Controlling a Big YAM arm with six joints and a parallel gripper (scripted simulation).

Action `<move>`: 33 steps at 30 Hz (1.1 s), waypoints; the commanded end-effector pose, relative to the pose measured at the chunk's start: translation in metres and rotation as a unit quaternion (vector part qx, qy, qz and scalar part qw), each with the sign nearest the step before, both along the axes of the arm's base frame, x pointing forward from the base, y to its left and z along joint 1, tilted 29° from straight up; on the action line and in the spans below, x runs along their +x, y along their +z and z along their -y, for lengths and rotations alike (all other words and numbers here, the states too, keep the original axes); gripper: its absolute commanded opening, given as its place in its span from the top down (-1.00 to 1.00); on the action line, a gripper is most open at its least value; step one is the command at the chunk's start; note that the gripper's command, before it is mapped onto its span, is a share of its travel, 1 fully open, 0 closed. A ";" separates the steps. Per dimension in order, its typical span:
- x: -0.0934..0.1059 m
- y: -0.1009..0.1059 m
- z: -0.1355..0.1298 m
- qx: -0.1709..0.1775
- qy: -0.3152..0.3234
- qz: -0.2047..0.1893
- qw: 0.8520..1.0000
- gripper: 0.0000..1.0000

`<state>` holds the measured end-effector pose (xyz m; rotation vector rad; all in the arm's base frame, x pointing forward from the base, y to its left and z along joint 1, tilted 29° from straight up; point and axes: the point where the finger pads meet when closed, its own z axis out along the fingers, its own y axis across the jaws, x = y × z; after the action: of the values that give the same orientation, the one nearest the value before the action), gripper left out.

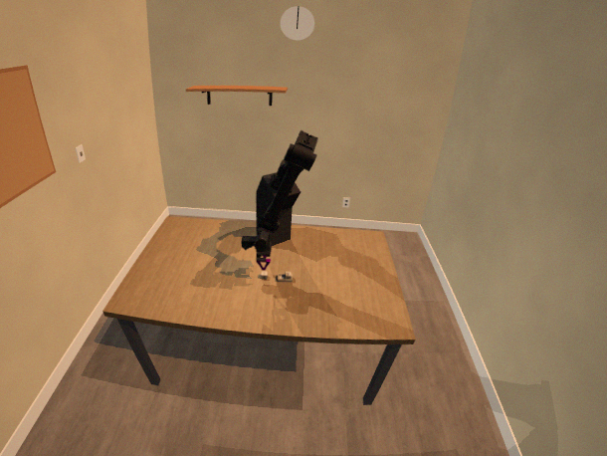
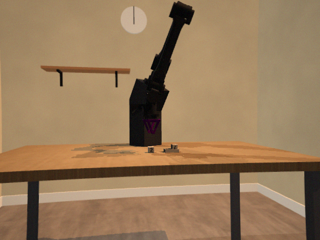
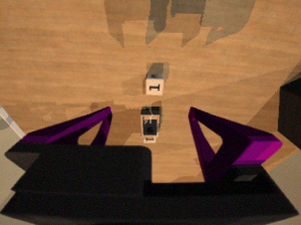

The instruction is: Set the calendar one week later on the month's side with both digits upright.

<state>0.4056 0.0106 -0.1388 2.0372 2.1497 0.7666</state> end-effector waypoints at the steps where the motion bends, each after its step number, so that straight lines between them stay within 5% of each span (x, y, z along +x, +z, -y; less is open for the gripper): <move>1: -0.005 0.007 -0.006 -0.016 0.037 0.011 0.999 -1.00; 10: -0.004 0.010 -0.016 -0.066 0.147 0.049 0.986 -1.00; 15: -0.004 0.012 -0.023 -0.103 0.230 0.077 0.965 -1.00; 25: -0.004 0.016 -0.035 -0.163 0.362 0.123 0.910 -1.00; 27: -0.004 0.016 -0.035 -0.163 0.362 0.123 0.910 -1.00; 28: -0.004 0.017 -0.038 -0.177 0.395 0.134 0.891 -1.00; 33: -0.004 0.019 -0.044 -0.203 0.452 0.154 0.855 -1.00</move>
<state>0.4063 0.0489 -0.1292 0.8043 2.6705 0.5790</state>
